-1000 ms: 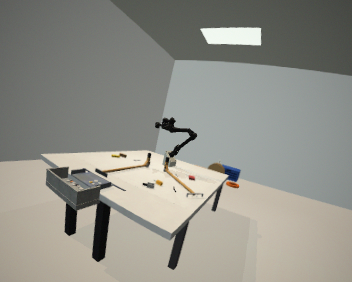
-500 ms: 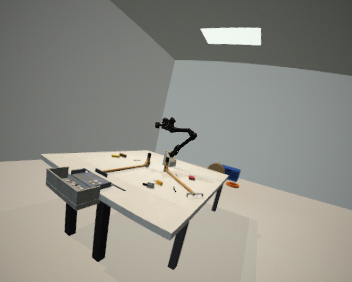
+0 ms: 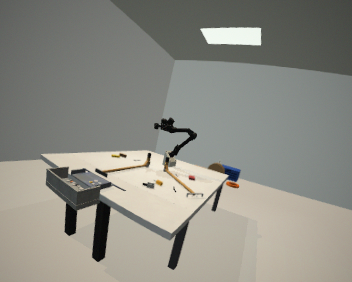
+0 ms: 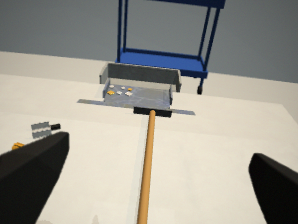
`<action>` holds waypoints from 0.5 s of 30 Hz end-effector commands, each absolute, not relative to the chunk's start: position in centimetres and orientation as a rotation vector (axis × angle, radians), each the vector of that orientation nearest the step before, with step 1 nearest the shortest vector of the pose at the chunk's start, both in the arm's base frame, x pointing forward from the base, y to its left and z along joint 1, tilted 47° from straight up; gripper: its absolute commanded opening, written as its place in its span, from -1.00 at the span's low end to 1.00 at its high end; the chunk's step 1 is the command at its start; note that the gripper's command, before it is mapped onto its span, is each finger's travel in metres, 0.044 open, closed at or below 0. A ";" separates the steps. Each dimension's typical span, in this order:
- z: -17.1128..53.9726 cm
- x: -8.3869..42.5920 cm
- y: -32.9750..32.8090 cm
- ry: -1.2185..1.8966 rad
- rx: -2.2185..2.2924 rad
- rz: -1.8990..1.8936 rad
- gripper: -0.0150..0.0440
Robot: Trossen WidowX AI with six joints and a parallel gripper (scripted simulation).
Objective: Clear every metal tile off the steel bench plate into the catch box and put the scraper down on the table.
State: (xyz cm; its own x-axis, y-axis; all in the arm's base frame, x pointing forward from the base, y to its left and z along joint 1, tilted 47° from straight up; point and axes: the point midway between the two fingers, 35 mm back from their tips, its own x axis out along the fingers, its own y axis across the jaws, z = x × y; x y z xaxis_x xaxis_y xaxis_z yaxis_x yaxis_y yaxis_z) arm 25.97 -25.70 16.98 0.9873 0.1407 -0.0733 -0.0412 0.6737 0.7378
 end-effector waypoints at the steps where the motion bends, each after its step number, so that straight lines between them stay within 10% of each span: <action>1: 15.2 27.1 -24.8 0.169 0.850 0.106 1.00; 15: 10.0 30.6 -20.3 0.343 0.868 0.158 1.00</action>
State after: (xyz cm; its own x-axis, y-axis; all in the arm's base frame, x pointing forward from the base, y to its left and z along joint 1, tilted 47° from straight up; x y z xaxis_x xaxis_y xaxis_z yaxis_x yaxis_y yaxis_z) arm 30.10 -21.30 11.49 0.9479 0.2507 -0.1966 -0.0123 0.6454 0.7637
